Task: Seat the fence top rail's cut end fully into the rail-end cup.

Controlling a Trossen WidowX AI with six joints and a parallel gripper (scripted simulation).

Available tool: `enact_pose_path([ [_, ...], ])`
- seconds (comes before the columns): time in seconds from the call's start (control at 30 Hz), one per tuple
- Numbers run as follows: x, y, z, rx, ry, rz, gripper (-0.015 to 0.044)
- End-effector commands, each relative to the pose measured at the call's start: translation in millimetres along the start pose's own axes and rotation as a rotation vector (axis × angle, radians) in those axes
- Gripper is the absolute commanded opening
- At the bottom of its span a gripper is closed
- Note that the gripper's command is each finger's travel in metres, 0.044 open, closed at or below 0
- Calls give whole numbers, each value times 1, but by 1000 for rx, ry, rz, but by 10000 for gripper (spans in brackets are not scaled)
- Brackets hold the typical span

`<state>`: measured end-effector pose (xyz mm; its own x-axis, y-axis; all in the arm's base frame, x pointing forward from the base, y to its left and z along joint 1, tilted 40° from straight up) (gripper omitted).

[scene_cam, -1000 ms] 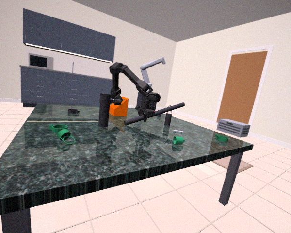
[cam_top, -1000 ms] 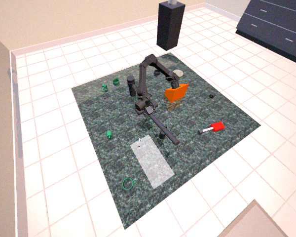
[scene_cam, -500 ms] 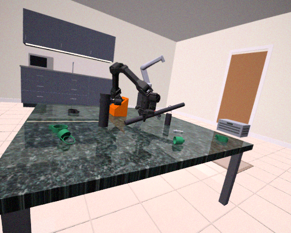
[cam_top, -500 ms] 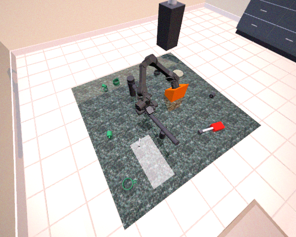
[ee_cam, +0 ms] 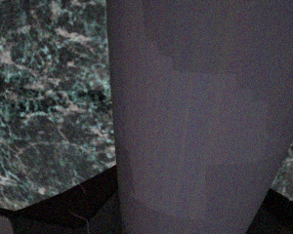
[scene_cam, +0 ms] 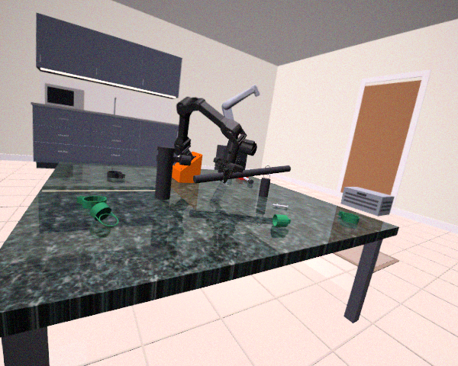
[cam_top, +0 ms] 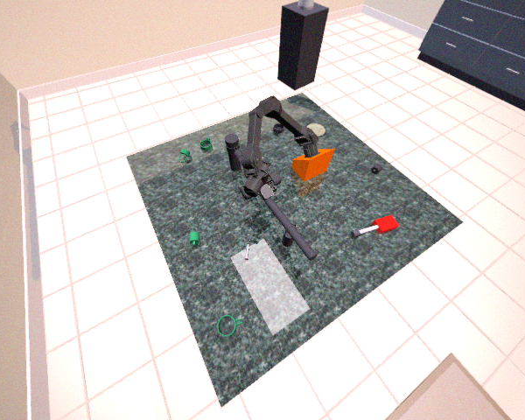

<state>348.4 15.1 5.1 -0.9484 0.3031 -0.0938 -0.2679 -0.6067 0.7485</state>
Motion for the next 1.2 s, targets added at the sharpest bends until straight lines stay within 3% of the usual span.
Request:
enact_pose_path([
  [0.0,0,2,20,71,27,-2,0],
  [0.27,1,8,48,181,67,-2,0],
  [1.17,0,8,48,165,51,-4,0],
])
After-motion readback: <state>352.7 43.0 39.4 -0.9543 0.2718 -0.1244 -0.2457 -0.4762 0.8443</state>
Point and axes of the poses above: the point midway between the two fingers, 35 mm back from their tips, its own z axis back along the fingers, its own x axis across the jaws, y = z × x, the point moved 7 cm from there along z, back along the fingers, and after that the axes turned 8 degrees about -z, right-handed, at the moved point
